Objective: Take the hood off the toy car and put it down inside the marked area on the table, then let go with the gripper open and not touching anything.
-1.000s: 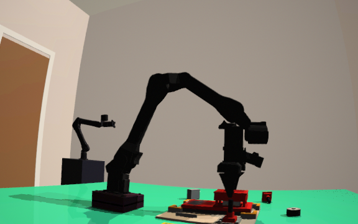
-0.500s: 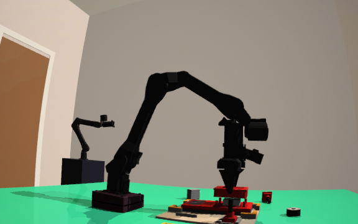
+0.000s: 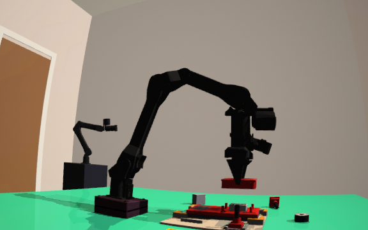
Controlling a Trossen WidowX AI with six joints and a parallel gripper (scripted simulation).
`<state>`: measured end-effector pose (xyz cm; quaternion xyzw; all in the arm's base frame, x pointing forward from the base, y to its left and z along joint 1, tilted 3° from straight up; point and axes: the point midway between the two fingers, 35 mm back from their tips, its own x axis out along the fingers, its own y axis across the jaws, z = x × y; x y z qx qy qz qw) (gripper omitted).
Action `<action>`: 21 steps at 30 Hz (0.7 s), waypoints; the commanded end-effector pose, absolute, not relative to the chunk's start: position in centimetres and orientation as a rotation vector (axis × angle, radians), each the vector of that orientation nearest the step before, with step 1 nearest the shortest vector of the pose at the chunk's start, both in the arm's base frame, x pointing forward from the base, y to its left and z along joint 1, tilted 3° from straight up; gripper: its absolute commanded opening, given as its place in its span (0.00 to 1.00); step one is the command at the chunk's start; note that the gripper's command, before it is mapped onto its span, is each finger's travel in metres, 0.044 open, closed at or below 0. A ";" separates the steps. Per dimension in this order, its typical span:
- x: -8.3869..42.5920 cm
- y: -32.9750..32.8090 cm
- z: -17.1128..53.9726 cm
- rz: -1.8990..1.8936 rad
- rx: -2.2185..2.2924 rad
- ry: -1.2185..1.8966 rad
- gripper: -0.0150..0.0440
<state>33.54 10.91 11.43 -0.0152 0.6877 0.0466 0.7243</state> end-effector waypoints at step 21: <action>34.1 -0.7 11.1 0.094 -0.040 1.520 0.25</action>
